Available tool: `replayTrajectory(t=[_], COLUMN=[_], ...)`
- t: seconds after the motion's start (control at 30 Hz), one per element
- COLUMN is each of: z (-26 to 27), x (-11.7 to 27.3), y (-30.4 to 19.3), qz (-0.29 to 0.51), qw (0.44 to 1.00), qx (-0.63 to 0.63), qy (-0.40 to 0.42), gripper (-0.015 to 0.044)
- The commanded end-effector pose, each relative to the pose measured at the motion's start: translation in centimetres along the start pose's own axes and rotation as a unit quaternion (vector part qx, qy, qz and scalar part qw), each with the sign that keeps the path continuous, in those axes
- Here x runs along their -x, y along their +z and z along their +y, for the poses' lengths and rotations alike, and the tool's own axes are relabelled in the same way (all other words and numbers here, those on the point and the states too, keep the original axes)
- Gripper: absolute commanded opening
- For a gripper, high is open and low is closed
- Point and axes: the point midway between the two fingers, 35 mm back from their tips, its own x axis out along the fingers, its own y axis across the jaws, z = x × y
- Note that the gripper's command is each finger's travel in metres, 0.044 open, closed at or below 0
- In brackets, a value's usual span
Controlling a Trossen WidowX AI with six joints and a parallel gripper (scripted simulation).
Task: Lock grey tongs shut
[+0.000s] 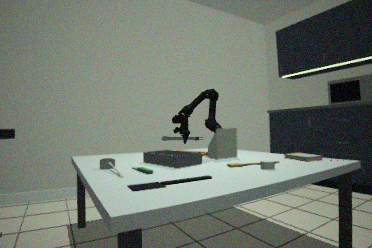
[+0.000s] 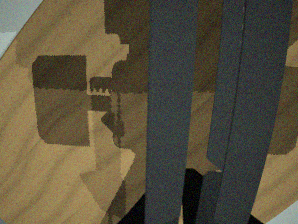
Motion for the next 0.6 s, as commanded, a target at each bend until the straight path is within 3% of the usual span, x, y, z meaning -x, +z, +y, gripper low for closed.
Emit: replayTrajectory(t=[0.0,0.57], z=[0.0,0.0], x=[-0.6,-3.3], y=[0.0,-0.4], qz=[-0.001,-0.002], qw=[1.0,1.0], qx=[0.002,0.003], qy=[0.001,-0.001], gripper=[-0.015,-0.015])
